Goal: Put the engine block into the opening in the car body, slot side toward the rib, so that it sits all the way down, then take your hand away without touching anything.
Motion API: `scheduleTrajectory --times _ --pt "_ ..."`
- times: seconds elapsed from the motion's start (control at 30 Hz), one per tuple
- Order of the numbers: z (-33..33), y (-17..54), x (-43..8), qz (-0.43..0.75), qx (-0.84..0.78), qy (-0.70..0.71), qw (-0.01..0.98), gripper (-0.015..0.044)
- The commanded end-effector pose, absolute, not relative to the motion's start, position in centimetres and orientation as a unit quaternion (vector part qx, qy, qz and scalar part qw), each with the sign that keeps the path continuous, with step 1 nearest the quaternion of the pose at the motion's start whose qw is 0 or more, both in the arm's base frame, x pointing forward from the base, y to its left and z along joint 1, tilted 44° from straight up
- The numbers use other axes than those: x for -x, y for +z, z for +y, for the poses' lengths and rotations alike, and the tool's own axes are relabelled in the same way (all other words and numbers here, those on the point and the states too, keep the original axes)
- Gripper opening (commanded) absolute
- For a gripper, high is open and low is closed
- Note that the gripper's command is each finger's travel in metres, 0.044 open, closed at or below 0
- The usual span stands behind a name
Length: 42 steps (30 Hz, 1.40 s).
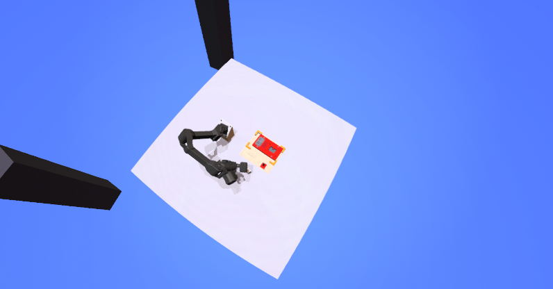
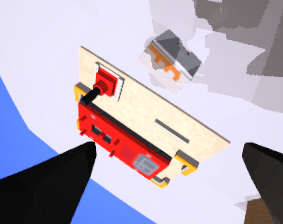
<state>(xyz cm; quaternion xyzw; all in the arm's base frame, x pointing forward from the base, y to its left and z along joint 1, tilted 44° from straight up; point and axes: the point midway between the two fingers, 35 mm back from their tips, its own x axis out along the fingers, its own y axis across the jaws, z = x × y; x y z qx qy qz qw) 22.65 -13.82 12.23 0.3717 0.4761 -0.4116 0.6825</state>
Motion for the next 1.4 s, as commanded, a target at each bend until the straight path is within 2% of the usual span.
scheduleTrajectory --times 0.0,0.4,0.93,1.37 --pt "-13.8 11.9 -23.0 0.465 -0.379 -0.453 0.659 0.044" --pt "-13.8 10.6 -24.3 0.371 -0.394 -0.61 0.579 0.044" --pt "-13.0 10.2 -27.4 0.156 -0.384 -0.729 0.544 0.044" --pt "-15.5 7.2 -27.1 0.145 -0.384 -0.731 0.544 0.044"
